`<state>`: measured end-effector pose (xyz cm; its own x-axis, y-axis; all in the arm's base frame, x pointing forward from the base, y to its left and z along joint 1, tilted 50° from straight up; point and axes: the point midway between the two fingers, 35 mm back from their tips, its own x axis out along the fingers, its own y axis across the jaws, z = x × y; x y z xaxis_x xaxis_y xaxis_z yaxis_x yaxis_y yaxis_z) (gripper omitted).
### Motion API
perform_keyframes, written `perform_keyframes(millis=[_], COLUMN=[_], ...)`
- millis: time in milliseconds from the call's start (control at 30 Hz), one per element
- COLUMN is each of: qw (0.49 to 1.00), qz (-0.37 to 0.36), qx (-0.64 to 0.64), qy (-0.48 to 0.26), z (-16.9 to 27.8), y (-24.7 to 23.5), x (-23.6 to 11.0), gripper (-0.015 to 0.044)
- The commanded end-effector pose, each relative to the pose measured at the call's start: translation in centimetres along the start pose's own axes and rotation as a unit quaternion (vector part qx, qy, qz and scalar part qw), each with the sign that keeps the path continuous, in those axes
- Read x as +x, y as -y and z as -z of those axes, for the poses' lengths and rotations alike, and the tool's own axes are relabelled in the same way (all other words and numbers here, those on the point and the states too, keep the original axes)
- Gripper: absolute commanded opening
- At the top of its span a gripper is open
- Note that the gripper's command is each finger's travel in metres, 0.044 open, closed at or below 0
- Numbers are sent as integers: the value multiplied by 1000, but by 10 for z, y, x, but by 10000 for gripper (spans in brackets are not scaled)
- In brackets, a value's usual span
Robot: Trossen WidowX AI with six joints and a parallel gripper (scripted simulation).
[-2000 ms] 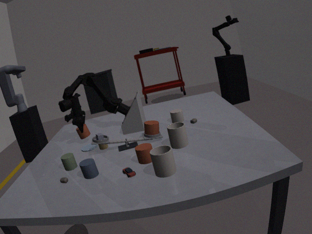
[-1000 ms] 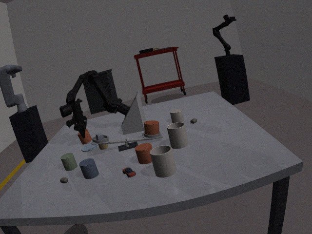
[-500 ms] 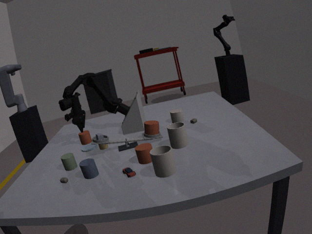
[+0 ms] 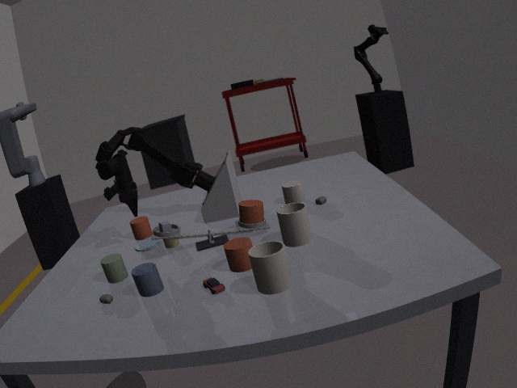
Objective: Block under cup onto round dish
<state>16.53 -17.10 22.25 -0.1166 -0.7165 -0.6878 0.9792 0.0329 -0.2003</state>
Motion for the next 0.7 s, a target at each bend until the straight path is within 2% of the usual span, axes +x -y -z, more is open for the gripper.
perform_keyframes(millis=[0,167,367,667], qw=[999,997,992,991], qz=[3,12,24,25], qx=[-38,-78,-123,-128], qy=[-10,-5,14,17], z=[10,33,81,88], y=[-47,-107,-172,-178], x=[-3,-8,-14,-7], gripper=[260,260,260,260])
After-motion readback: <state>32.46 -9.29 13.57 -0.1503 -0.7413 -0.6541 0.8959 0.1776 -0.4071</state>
